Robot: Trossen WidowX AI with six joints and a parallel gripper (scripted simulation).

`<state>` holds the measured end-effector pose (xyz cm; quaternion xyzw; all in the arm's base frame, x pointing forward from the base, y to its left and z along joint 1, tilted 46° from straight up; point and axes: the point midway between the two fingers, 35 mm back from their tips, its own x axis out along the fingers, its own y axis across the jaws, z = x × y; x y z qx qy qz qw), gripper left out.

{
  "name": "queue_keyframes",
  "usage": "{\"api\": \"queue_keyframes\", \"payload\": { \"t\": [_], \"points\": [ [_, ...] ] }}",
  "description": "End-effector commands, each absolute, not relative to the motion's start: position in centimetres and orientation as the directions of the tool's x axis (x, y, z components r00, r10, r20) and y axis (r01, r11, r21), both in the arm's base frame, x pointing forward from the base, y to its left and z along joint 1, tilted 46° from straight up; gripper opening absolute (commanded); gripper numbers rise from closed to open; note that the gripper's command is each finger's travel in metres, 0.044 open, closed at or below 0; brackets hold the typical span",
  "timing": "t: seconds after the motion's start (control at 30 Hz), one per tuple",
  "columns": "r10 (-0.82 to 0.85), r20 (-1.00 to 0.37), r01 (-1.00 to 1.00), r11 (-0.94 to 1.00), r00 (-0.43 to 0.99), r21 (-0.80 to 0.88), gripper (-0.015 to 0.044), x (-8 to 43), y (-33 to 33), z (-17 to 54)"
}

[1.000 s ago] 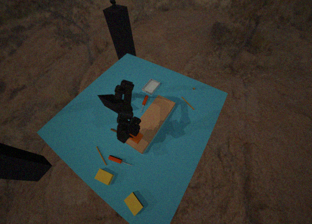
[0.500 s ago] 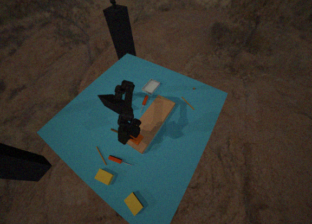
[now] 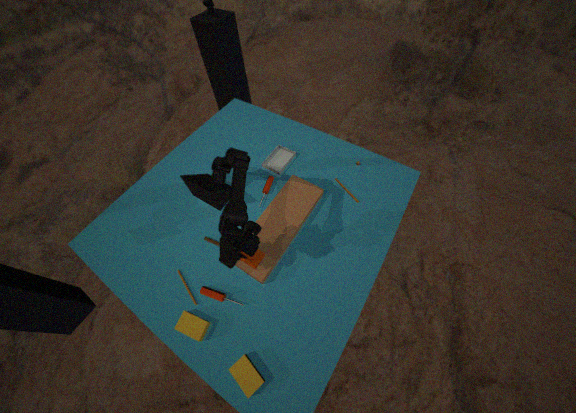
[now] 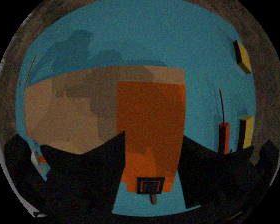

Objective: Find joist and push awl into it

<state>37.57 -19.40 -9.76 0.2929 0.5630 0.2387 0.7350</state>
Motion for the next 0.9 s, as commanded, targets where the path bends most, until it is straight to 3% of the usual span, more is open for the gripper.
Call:
{"api": "queue_keyframes", "payload": {
  "t": [0.0, 0.87],
  "points": [
    [0.676, -0.687, -0.021, 0.716, 0.265, 0.697, 0.0, 37.7, -19.4, -9.7],
    [0.678, -0.686, -0.021, 0.715, 0.266, 0.699, 0.0, 37.5, -16.8, -12.1]
  ]
}}
